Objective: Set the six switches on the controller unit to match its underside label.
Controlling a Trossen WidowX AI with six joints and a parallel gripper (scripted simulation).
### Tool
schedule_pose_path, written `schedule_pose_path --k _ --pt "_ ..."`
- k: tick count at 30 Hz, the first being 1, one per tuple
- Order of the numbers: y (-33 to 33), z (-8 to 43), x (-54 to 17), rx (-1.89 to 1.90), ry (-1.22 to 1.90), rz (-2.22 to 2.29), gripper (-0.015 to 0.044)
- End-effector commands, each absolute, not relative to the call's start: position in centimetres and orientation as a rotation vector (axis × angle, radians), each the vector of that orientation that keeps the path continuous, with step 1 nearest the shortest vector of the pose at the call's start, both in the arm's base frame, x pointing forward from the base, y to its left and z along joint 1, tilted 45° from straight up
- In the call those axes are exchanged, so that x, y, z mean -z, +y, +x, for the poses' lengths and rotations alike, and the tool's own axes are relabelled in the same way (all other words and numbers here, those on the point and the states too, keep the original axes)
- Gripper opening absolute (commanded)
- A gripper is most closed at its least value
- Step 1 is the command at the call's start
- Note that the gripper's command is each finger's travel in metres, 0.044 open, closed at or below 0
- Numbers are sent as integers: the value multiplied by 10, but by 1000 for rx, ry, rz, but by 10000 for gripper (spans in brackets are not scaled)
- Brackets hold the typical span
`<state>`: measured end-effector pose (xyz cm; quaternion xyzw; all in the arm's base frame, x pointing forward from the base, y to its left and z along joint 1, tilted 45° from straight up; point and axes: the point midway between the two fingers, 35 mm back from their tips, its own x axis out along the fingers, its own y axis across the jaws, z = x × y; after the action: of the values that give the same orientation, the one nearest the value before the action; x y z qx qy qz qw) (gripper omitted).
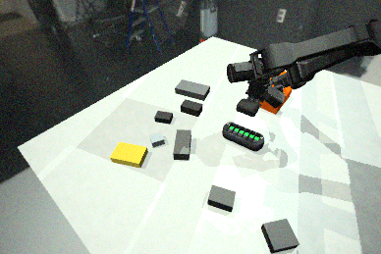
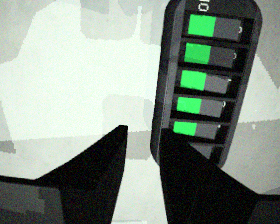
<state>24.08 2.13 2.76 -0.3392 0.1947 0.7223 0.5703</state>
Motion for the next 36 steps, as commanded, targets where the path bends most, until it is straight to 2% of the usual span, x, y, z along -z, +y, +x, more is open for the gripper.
schedule_pose_path --k 1,8,25,27,36 --pt "21 240 -27 -1701 458 -801 0" --pt "21 240 -27 -1701 458 -801 0" --pt "21 241 -28 -1695 457 -796 440" --pt "21 241 -28 -1695 457 -796 440" --pt "19 235 42 -1443 334 -819 204"
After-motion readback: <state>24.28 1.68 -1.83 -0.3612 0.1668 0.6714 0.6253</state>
